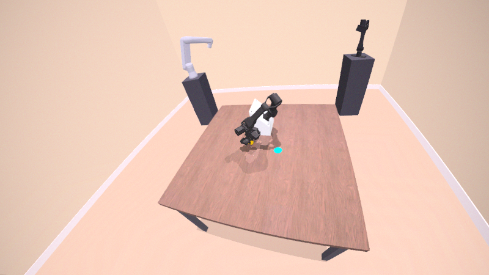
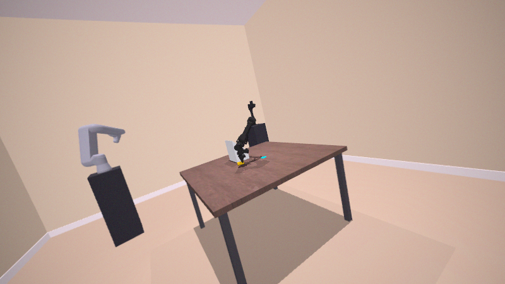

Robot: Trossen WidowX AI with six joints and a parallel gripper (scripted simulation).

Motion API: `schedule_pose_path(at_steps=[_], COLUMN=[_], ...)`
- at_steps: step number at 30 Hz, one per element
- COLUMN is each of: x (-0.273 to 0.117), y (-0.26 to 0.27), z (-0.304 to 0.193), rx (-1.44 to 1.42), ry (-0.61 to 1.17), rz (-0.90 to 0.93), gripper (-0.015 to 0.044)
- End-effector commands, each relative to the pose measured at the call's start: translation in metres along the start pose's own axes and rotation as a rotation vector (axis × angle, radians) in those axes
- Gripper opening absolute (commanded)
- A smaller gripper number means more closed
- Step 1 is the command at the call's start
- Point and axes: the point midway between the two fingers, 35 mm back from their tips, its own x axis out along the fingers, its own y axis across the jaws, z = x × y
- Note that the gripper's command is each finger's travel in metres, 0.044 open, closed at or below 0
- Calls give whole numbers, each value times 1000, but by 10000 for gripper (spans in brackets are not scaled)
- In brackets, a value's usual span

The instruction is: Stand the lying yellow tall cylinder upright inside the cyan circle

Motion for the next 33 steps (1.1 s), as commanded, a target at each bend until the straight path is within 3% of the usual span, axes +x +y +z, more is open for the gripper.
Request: schedule_pose_path(at_steps=[1, 33], x=[-1, -87], y=[-1, -2], z=[0, -7], rx=[13, 23], ry=[2, 8], rz=[-8, -11], gripper=[105, 105])
